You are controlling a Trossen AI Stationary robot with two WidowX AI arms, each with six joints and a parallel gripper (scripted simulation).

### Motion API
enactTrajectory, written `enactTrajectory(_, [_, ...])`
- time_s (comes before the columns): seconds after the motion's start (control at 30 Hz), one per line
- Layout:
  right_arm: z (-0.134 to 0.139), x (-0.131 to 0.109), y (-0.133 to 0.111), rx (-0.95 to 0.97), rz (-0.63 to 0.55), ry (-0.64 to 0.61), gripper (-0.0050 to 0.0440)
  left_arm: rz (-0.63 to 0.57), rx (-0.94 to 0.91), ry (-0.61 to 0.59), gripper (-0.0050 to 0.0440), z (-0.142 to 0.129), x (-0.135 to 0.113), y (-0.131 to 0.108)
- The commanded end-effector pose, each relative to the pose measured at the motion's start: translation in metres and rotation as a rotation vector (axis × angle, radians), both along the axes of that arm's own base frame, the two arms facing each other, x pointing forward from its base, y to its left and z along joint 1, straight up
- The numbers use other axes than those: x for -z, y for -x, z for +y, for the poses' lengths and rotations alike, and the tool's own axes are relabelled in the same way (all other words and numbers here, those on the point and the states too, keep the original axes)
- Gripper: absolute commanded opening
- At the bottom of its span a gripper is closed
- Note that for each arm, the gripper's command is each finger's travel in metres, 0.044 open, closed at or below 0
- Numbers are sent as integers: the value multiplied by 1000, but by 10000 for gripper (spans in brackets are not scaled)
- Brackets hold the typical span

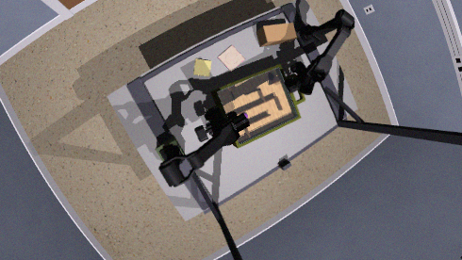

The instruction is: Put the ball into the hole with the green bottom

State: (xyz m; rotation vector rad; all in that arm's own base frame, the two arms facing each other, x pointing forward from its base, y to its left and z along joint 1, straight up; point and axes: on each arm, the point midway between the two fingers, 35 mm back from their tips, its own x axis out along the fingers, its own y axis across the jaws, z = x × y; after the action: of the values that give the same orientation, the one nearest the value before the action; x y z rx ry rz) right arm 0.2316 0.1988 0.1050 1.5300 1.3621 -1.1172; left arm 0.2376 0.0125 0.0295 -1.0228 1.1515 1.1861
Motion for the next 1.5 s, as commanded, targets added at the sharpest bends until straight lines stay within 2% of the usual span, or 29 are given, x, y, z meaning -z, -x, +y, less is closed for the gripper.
enactTrajectory(0.0, [8, -22, 0, -18, -14, -40, -50, -49, -2, -8, -50, 0, -4, -3])
enactTrajectory(0.03, [8, -22, -2, -18, -2, -31, -50, -51, -2, -15, -50, 0, -1, 0])
enactTrajectory(0.07, [5, -14, 3, -12, -30, -40, -50, -40, 3, -2, -50, 1, -12, -8])
enactTrajectory(0.1, [3, -8, 6, -13, -35, -50, -50, -19, 3, 16, -50, 1, -13, -10])
enactTrajectory(0.13, [5, -24, -3, -10, -16, -57, -50, -45, 3, 9, -50, 1, -1, 0])
enactTrajectory(0.2, [8, -26, -4, -16, 11, -20, -50, -65, -3, -25, -50, 0, 3, 2])
enactTrajectory(0.27, [1, -14, 2, -10, -16, -51, -50, -52, 3, 16, -50, 1, -11, -9])
enactTrajectory(0.3, [5, -26, -4, -10, 3, -49, -50, -59, 3, 3, -50, 1, 2, 0])
enactTrajectory(0.33, [8, -27, -4, -16, 19, -27, -50, -71, -3, -18, -50, 0, 4, 1])
enactTrajectory(0.43, [7, -24, -1, -14, -4, -38, -50, -62, -2, -11, -50, 0, -3, -4])
enactTrajectory(0.5, [3, -10, 5, -9, -30, -28, -50, -28, 3, 3, -50, 1, -11, -10])
enactTrajectory(0.6, [4, -6, 6, -8, -53, -11, -50, -10, -2, -22, -50, -1, -17, -12])
enactTrajectory(0.77, [4, 3, 8, -9, -89, -44, -50, 32, 3, 5, -50, 2, -26, -15])
enactTrajectory(0.83, [3, -14, 0, -10, -65, -87, -50, 3, 4, 39, -50, 4, -11, -3])
enactTrajectory(0.87, [6, -14, -2, -8, -40, -40, -50, -10, -2, -6, -50, 1, -8, -1])
enactTrajectory(0.9, [6, -6, 2, -6, -92, -24, -50, 11, -2, -20, -50, -1, -23, -11])
enactTrajectory(0.93, [8, -8, 1, -11, -53, -38, -50, -4, -2, -7, -50, 0, -16, -6])
enactTrajectory(1.0, [8, -8, 1, -11, -53, -38, -50, -4, -2, -7, -50, 0, -16, -6])
enactTrajectory(1.03, [5, -18, -2, -10, -48, -73, -50, -14, 4, 24, -50, 2, -7, -1])
enactTrajectory(1.07, [4, -3, 5, -7, -74, -27, -50, 1, -2, -10, -50, 0, -22, -12])
enactTrajectory(1.23, [6, -10, 5, -13, -61, -48, -50, -20, 1, 4, -50, 2, -19, -13])
enactTrajectory(1.27, [6, -10, 5, -13, -61, -48, -50, -4, 0, 0, -50, 1, -9, -5])
enactTrajectory(1.37, [6, -10, 5, -13, -61, -48, -50, 7, -3, -3, -50, 1, -1, -3])
enactTrajectory(1.4, [-3, 8, 8, -10, -44, -37, -50, -1, -3, -4, -50, 1, -1, -4])
enactTrajectory(1.43, [4, -2, 5, -18, -51, -42, -50, -8, -3, -4, -50, 1, -1, -4])
enactTrajectory(1.47, [5, 1, 4, -19, -37, -33, -50, -7, -3, -5, -50, 1, 0, -4])
